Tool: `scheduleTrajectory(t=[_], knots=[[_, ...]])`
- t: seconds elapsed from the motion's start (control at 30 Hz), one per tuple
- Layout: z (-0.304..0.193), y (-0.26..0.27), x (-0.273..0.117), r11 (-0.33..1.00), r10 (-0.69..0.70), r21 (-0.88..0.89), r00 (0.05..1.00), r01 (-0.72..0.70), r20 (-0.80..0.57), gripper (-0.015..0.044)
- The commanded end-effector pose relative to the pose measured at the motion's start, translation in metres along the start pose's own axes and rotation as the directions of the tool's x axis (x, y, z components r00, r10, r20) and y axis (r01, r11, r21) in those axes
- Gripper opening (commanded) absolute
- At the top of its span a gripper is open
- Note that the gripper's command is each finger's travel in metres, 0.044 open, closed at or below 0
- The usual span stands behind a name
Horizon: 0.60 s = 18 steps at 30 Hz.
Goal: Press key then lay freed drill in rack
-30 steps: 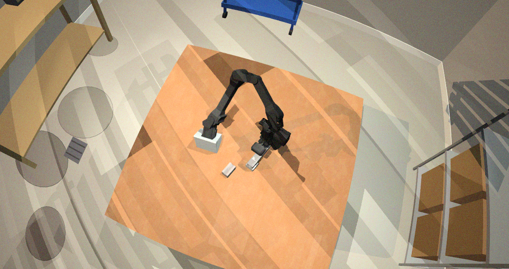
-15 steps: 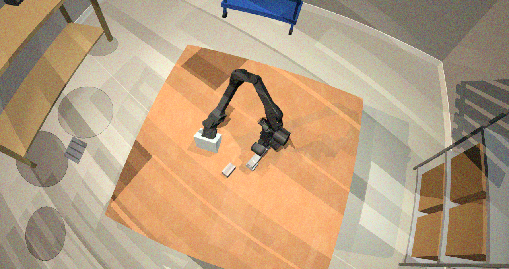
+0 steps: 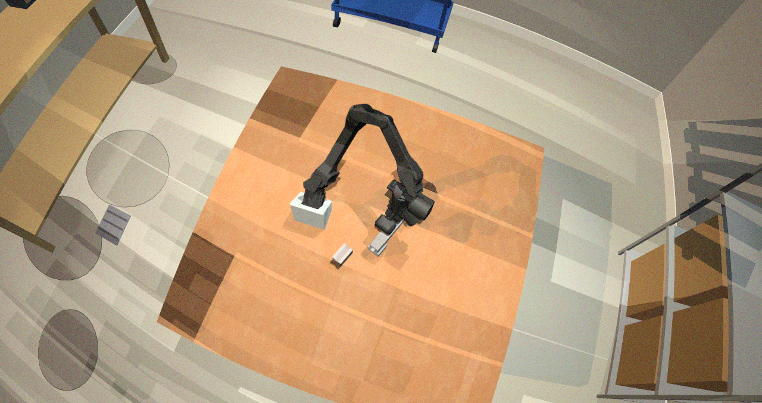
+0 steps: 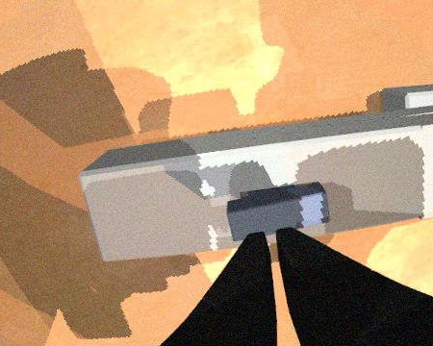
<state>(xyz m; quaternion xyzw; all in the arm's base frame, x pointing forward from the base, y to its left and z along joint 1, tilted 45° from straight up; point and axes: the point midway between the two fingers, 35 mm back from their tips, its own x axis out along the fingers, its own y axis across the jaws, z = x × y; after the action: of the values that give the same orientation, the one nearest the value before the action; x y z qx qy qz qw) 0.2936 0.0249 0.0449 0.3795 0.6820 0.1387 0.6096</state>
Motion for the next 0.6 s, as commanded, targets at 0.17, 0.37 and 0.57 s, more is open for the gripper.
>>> scheduleTrajectory(t=[0.17,0.37,0.57], knots=[[0.005,-0.003,-0.049,1.0,-0.002,0.011,0.999,0.003,-0.036,0.021],[0.007,-0.004,-0.06,1.0,0.005,-0.002,1.0,-0.005,-0.02,0.0368],[0.017,-0.053,-0.036,0.904,-0.002,-0.427,1.0,-0.007,-0.022,0.044]])
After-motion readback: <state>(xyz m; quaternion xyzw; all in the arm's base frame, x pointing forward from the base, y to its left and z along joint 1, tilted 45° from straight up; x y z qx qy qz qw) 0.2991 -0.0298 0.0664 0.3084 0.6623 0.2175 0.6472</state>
